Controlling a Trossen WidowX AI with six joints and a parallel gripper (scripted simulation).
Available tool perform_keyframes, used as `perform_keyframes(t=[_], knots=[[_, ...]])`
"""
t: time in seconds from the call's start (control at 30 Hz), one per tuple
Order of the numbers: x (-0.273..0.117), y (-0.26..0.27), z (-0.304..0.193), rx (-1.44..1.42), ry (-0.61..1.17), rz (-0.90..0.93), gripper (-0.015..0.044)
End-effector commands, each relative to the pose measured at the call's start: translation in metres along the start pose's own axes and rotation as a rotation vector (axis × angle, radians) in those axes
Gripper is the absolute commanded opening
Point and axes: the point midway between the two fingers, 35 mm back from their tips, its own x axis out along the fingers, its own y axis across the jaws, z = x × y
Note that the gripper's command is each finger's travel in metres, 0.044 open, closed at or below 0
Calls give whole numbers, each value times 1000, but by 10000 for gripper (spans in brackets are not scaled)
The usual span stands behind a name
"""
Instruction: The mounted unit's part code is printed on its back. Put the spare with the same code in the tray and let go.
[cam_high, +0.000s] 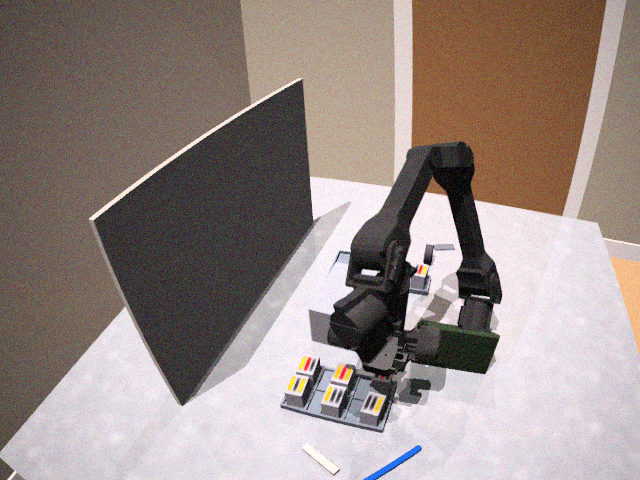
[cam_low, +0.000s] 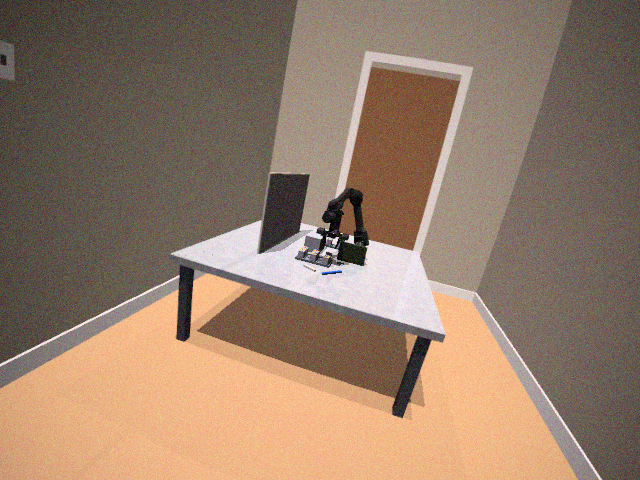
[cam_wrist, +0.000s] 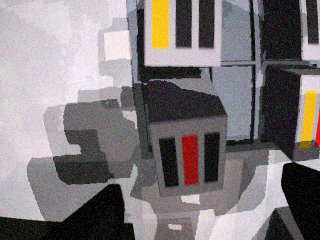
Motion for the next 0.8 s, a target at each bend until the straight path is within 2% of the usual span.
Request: perform_keyframes(t=[0.0,0.77], knots=[[8,0,-1,-5,7,2,300],[46,-1,0,-4,8,2,300]])
